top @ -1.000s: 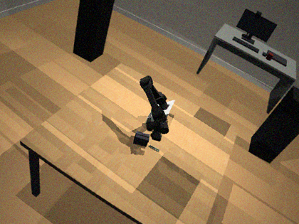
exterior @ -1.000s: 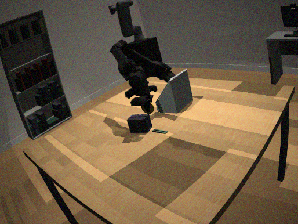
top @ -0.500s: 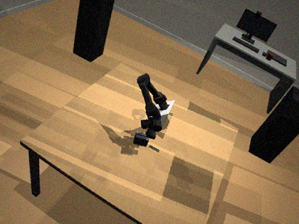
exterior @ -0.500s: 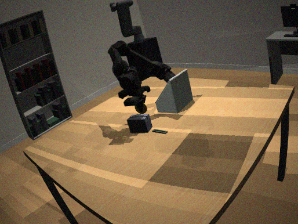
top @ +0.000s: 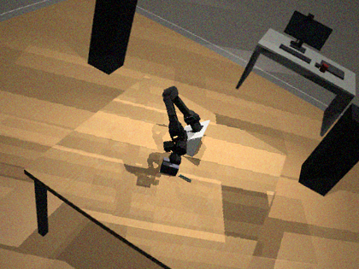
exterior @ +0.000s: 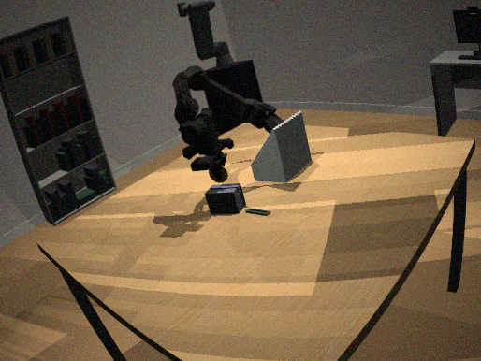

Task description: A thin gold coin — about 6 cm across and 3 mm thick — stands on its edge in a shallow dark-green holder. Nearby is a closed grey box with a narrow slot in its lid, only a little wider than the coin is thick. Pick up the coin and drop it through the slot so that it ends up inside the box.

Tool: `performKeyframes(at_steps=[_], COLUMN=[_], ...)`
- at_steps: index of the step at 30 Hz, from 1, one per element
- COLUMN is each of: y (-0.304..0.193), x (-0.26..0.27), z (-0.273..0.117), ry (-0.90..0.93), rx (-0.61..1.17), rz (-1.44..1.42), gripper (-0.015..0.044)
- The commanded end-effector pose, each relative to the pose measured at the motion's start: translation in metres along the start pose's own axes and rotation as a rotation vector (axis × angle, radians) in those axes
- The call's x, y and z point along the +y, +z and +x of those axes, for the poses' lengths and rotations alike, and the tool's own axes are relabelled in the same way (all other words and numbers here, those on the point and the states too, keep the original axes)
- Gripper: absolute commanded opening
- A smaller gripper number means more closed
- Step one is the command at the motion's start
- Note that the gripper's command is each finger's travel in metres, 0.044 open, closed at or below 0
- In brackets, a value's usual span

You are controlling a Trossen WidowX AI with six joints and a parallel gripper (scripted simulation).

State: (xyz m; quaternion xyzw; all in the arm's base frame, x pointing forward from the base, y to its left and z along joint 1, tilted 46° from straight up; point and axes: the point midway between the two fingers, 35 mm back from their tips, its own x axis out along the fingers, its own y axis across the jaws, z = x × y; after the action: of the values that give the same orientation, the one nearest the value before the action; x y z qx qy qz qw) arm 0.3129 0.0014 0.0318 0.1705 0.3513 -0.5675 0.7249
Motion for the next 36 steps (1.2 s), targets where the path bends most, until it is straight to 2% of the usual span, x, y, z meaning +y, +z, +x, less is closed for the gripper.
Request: performKeyframes(at_steps=[1, 36], y=[-0.0012, 0.002], x=[-0.0002, -0.0025], z=[-0.0001, 0.0033], ry=[0.0, -0.001], rx=[-0.001, 0.001], rz=[-0.004, -0.01], gripper=[0.0, 0.0])
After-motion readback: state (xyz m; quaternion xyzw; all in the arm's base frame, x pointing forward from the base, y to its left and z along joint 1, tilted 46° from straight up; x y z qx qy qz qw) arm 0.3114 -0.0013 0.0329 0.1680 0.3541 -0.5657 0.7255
